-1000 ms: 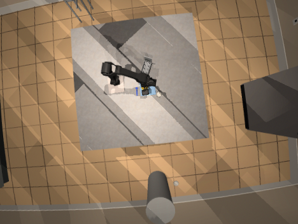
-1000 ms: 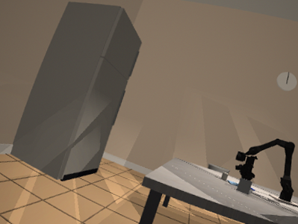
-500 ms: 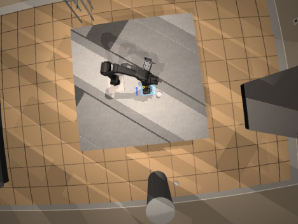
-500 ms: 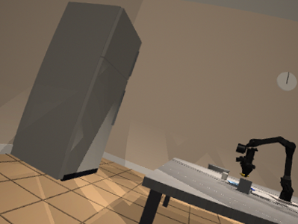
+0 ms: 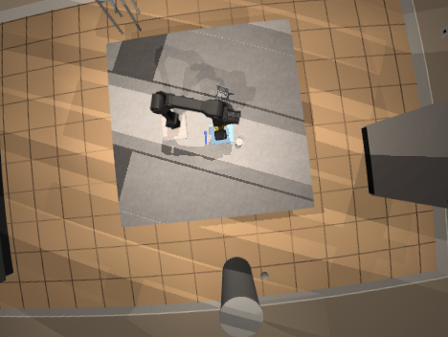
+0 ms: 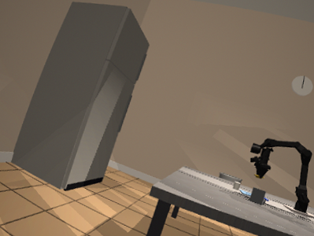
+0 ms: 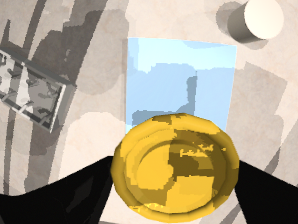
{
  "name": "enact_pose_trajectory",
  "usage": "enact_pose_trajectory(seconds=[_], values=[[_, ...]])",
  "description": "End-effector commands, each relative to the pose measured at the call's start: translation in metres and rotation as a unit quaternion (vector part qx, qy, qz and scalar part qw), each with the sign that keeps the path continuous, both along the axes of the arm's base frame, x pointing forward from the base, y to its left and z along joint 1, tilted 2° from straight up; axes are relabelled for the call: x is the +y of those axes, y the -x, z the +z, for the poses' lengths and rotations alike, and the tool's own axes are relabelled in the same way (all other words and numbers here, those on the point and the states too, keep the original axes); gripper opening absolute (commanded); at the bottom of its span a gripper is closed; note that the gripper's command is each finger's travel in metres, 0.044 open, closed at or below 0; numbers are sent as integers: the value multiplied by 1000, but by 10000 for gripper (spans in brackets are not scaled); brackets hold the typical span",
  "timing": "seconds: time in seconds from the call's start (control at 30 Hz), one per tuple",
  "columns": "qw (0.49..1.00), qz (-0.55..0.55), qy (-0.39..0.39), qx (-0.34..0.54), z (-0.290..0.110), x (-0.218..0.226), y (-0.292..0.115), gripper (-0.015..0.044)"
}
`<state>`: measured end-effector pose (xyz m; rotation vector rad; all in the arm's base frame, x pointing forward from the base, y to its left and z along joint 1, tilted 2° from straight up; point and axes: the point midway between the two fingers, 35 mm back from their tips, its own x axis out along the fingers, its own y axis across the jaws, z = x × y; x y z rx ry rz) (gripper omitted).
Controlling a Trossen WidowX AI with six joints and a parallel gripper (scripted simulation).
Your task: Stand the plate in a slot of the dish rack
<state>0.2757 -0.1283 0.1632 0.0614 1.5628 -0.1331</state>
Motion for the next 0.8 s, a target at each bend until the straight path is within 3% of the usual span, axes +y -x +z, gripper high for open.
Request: enact_pose_trajectory(seconds=[0.0,0.43,0.77], values=[[1000,-1,0,-2,16,1,-1,0],[1000,-4,0,-2,46,3,1,0],[988,-156,-4,-9,43,77,2,0]])
